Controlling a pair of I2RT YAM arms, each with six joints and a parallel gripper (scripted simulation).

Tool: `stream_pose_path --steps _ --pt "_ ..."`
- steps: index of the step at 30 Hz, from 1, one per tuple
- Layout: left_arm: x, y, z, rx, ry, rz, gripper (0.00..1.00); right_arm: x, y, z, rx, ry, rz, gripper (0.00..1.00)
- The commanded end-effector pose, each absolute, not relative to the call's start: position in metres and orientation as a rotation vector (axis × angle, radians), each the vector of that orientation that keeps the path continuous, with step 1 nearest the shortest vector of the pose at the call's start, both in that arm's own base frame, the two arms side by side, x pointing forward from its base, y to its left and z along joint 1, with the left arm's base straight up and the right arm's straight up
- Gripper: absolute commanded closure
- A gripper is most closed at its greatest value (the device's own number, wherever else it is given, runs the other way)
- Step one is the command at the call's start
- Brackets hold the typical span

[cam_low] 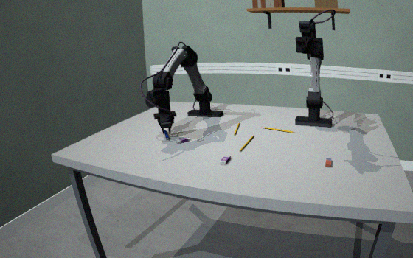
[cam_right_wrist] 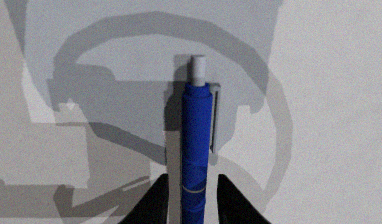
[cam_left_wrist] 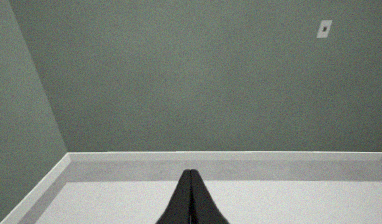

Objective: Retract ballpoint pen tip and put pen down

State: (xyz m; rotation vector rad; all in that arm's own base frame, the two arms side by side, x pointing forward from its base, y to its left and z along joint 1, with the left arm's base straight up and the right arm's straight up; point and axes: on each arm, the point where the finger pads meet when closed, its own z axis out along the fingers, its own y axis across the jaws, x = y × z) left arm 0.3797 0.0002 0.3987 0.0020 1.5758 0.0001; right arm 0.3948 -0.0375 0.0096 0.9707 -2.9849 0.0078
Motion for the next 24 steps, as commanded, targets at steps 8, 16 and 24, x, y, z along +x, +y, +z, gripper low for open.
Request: stream_pose_path --steps 8,16,24 --pt "0.380 -0.004 0.388 0.014 1.599 -0.016 0.99 0.407 -0.041 0.069 0.982 -3.060 0.071 0.73" --pt "0.380 -0.004 0.388 0.014 1.599 -0.016 0.99 0.399 -0.039 0.076 0.972 -3.034 0.051 0.73" --pt "0.380 -0.004 0.388 0.014 1.599 -0.016 0.99 0.408 -0.034 0.089 0.967 -3.119 0.082 0.73"
